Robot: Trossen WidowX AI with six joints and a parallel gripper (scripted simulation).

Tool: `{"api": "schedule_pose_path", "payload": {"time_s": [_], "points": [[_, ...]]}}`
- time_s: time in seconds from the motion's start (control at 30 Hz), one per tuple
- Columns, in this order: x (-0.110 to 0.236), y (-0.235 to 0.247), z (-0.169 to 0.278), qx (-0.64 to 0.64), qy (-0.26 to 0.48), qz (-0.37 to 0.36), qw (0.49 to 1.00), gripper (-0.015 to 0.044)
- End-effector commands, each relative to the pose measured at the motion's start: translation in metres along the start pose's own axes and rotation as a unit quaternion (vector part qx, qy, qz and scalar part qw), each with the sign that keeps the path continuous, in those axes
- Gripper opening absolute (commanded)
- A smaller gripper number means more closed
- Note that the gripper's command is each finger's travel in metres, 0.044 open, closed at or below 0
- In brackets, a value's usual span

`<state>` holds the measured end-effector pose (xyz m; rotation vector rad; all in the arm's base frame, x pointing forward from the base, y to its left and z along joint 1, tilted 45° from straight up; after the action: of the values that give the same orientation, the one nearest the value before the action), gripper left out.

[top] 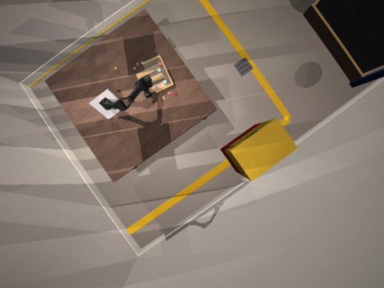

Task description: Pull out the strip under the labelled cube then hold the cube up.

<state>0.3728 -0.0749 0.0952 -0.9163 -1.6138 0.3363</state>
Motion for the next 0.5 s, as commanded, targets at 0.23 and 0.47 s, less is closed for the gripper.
{"api": "schedule_pose_path", "payload": {"time_s": [0.23, 0.47], "points": [[-0.004, -0.001, 0.007, 0.000, 0.003, -0.001, 1.000, 0.0000], [-0.004, -0.002, 0.018, 0.000, 0.003, -0.001, 1.000, 0.0000]]}}
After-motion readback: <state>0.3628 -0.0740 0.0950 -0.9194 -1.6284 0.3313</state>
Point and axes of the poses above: the point midway between the two fingers, 35 mm back from their tips, its own x axis back along the fingers, its own y axis across the jaws, z = x × y, the point moved 9 cm from there along x, back along the fingers, and after that the axes turned 8 degrees about -x, right-handed, at the moved point
